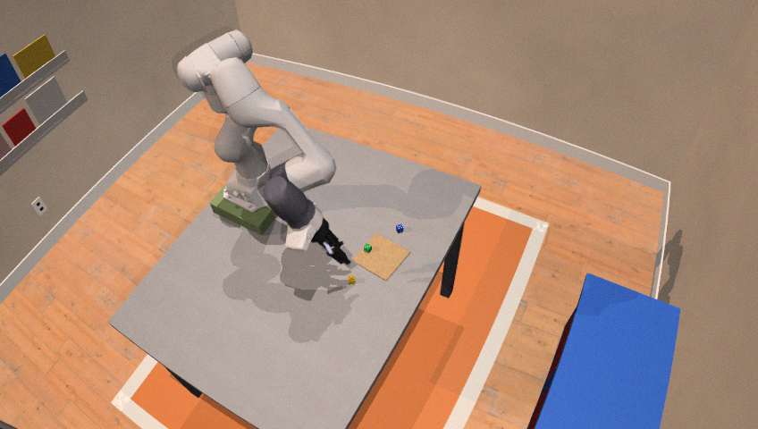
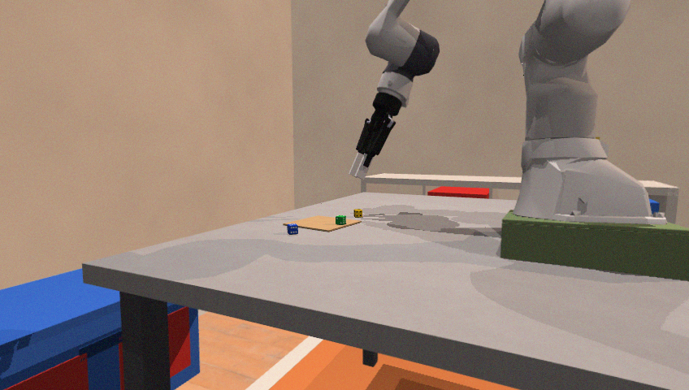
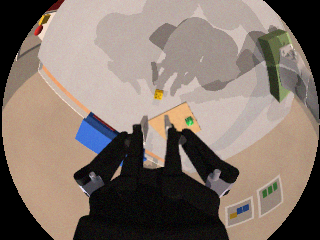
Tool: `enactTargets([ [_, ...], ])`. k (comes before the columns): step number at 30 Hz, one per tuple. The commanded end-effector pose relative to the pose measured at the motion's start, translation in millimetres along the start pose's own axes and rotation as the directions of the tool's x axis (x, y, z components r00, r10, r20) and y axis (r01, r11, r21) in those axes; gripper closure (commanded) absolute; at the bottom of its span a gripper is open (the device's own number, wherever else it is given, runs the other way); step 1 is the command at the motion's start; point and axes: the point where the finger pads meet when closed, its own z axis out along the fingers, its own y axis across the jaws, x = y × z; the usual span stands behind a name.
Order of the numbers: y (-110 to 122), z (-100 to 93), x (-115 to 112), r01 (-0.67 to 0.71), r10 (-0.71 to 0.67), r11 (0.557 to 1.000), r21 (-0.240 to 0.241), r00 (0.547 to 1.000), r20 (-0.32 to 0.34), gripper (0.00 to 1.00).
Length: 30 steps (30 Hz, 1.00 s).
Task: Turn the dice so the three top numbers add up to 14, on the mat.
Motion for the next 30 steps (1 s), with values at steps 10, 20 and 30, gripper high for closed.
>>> enactTargets([
  [10,-4.1,-2.8,-7.3,-0.148,0.145,0.989,-0.001,0.973,-0.178,0.79],
  [20,-5.4,-3.9,-13.4,-0.148,0.143,0.989,0.002,0.952,-0.272,0.79],
  [30,-5.4,-5.2,-21.6,-0.148,0.137,0.989,-0.001,0.921,-0.364,0.79],
])
